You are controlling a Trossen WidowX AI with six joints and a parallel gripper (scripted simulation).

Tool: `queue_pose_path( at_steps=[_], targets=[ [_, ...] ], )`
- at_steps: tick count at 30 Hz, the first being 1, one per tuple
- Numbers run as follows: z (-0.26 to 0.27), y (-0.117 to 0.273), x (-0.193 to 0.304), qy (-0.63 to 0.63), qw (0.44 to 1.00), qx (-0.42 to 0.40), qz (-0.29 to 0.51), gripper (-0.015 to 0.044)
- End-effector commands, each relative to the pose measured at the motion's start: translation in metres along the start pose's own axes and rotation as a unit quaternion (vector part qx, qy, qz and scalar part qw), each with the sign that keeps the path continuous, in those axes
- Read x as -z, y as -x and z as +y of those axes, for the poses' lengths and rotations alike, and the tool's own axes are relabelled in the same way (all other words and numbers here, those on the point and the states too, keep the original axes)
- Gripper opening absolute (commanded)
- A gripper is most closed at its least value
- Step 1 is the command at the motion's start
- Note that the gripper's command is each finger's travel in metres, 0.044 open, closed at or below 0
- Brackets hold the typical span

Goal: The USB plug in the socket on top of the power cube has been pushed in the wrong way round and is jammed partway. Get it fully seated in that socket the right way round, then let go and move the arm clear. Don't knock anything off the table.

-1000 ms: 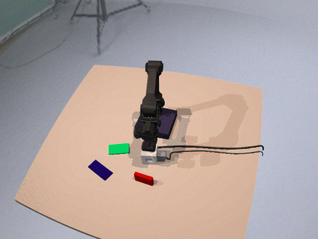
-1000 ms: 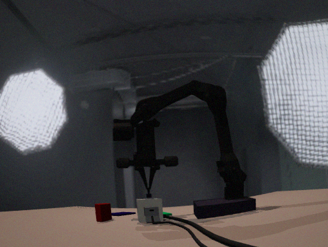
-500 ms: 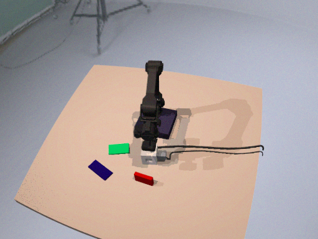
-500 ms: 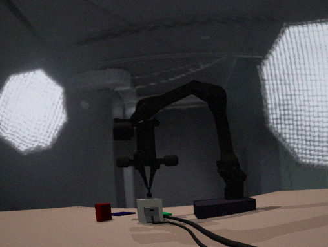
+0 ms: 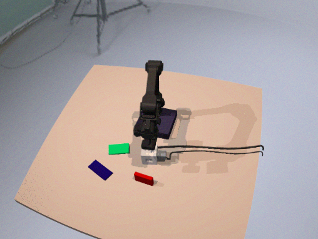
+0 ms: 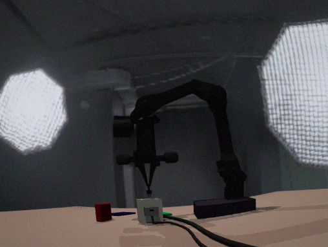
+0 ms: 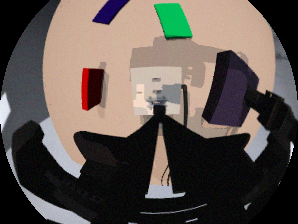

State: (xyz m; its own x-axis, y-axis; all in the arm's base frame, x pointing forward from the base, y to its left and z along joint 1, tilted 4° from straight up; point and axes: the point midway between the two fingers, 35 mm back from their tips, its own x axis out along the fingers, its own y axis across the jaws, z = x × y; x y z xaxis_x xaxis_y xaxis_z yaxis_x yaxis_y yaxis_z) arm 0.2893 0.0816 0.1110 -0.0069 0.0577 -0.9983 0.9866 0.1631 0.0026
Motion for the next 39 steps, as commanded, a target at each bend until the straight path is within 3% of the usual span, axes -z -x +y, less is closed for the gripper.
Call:
queue_pose_path(
  at_steps=[1,26,39],
  targets=[
    [0.001,0.004,0.000,0.001,1.000,-0.002,0.000,0.0000],
    [0.001,0.017,0.000,0.003,1.000,-0.002,0.000,0.0000],
    [0.000,0.016,0.000,0.149,0.989,0.000,0.000,0.0000]
  ],
)
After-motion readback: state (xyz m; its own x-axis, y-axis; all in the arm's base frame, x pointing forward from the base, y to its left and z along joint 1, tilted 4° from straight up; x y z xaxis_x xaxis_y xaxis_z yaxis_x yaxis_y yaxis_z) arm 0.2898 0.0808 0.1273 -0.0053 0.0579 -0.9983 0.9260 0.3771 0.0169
